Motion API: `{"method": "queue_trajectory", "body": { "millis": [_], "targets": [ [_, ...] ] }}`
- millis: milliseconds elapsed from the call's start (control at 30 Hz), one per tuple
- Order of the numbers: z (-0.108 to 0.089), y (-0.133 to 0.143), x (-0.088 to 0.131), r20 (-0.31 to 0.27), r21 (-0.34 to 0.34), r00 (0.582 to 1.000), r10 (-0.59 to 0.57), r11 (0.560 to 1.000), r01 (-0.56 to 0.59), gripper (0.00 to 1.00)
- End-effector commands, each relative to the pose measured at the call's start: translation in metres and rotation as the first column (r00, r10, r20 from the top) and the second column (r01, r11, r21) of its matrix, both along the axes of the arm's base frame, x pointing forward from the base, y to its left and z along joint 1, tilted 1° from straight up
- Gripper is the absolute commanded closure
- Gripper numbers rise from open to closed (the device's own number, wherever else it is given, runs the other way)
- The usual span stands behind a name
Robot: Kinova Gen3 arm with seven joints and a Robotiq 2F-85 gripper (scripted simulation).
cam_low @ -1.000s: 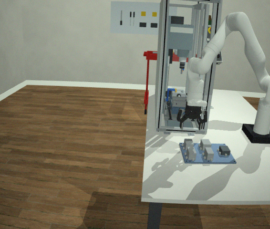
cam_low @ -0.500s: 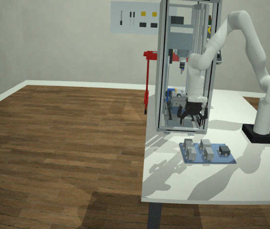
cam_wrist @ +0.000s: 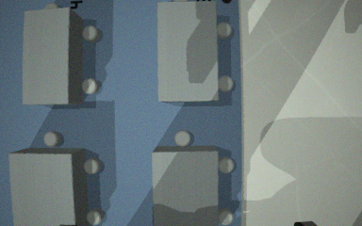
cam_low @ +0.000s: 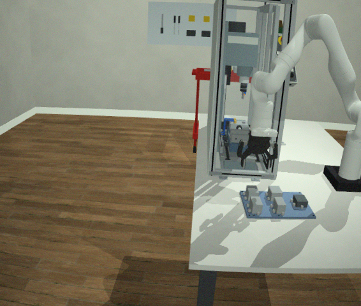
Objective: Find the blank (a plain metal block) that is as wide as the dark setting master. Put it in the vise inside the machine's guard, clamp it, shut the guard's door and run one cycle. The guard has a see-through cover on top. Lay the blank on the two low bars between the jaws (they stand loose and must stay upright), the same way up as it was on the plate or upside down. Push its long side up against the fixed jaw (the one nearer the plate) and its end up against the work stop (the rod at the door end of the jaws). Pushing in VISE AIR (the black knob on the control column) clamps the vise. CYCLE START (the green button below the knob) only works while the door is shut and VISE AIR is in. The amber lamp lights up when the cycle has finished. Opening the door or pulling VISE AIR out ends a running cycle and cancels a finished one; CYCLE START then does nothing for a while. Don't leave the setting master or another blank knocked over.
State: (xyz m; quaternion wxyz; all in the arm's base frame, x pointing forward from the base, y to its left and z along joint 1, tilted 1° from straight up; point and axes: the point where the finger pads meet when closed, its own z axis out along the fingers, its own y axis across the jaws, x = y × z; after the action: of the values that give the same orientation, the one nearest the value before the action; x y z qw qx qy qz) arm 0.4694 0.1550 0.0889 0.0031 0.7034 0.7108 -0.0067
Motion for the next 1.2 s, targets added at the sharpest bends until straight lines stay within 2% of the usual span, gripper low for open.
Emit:
{"method": "queue_trajectory", "body": {
  "millis": [0,100,500,667,1067,1167],
  "targets": [
    [0.001,0.000,-0.019,0.002,0.001,1.000,0.000,1.000,0.000,0.00],
    [0.000,-0.001,-0.049,0.002,0.001,1.000,0.000,1.000,0.000,0.00],
    [0.000,-0.001,-0.049,0.002,0.001,1.000,0.000,1.000,0.000,0.00],
    [0.000,-0.002,-0.090,0.002,0.001,1.000,0.000,1.000,0.000,0.00],
    [0.000,-0.002,-0.090,0.002,0.001,1.000,0.000,1.000,0.000,0.00],
    [-0.018,-0.002,-0.090,0.002,0.001,1.000,0.000,1.000,0.000,0.00]
  ]
}}
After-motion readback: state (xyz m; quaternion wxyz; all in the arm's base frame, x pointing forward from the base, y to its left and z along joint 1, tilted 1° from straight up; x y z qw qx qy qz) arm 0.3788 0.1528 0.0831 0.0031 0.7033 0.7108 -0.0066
